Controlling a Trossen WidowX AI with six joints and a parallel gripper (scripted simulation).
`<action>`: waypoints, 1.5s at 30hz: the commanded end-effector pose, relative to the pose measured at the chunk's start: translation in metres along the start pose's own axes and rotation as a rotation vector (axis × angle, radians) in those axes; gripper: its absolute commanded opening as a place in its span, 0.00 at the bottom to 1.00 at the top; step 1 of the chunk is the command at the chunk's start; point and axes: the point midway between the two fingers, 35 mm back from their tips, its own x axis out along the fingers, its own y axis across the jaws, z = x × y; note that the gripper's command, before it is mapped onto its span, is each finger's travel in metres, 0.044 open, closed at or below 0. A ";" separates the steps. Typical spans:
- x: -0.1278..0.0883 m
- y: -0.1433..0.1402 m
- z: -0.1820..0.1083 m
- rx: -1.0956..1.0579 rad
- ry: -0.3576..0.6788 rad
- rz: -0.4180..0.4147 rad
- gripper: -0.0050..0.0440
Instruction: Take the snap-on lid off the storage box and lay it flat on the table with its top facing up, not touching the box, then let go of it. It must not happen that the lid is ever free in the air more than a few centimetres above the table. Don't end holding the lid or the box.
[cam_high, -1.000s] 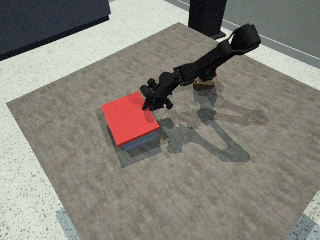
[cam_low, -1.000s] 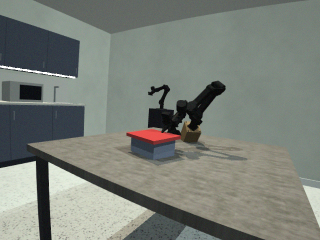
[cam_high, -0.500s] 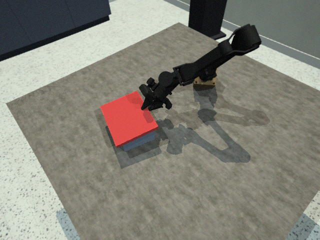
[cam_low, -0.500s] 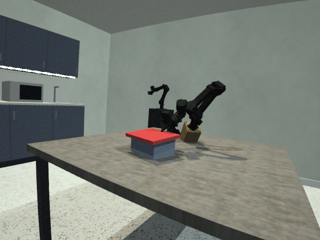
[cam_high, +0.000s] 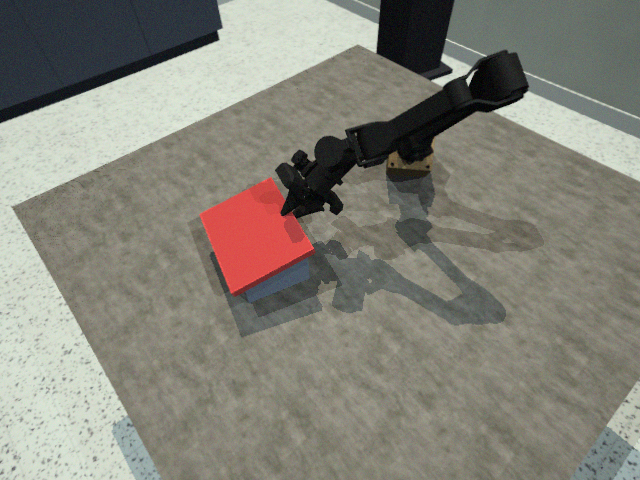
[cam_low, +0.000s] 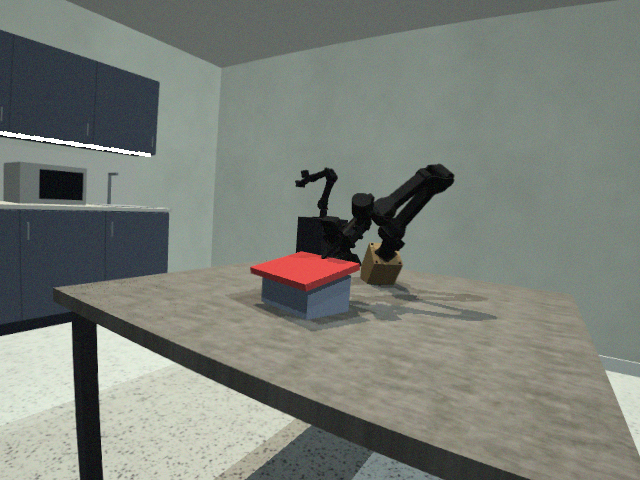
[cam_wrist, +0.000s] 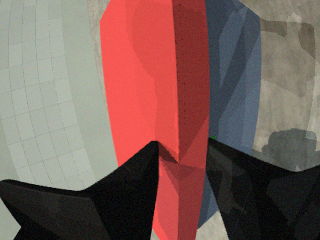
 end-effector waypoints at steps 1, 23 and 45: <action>-0.003 0.004 -0.001 -0.002 0.004 -0.011 0.00; -0.012 0.029 -0.001 -0.002 0.004 -0.011 0.00; -0.020 0.064 -0.001 -0.002 0.004 -0.011 0.00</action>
